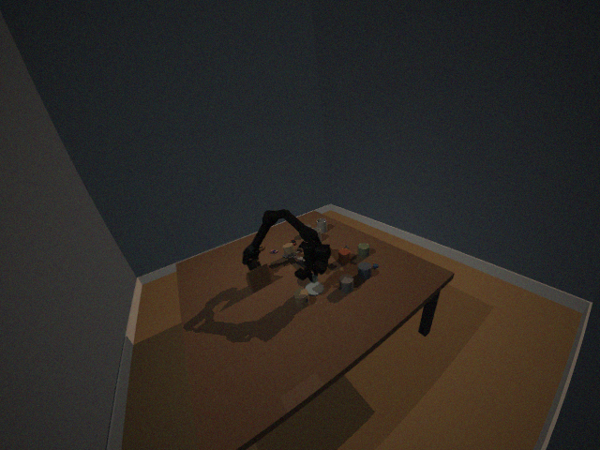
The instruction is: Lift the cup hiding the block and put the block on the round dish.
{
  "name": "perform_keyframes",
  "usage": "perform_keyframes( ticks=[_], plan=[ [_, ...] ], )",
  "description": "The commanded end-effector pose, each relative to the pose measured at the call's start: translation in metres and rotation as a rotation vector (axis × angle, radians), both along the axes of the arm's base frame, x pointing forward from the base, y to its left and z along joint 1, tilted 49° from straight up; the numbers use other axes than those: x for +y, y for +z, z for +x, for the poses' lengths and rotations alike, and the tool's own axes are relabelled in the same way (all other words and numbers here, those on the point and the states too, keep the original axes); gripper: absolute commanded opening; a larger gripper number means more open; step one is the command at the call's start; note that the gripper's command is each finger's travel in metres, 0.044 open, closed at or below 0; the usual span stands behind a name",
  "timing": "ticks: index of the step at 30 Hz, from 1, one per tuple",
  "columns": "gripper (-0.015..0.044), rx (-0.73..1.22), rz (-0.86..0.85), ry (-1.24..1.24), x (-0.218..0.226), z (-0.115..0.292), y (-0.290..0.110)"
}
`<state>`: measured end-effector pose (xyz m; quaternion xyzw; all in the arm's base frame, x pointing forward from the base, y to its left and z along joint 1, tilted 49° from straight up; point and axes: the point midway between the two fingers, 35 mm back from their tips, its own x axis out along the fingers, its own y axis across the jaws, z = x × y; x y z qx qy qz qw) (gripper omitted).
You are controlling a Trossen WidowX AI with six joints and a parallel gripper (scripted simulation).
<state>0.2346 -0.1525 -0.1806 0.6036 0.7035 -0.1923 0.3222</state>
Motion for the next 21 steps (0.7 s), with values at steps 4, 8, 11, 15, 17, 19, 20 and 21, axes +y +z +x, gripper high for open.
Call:
perform_keyframes(
  ticks=[4, 8, 11, 15, 17, 19, 20, 21],
  plan=[
    [0.0000, 0.008, 0.014, -0.002, 0.024, -0.004, -0.020],
    [0.0000, 0.008, 0.014, -0.002, 0.025, -0.004, -0.020],
    [0.0000, 0.008, 0.014, -0.002, 0.027, -0.004, -0.022],
    [0.0000, 0.008, 0.014, -0.002, 0.032, -0.005, -0.026],
    [0.0000, 0.008, 0.014, -0.002, 0.034, -0.005, -0.029],
    [0.0000, 0.008, 0.014, -0.002, 0.037, -0.005, -0.031],
    [0.0000, 0.008, 0.014, -0.002, 0.038, -0.005, -0.032],
    [0.0000, 0.008, 0.014, -0.002, 0.039, -0.005, -0.033]
  ],
)
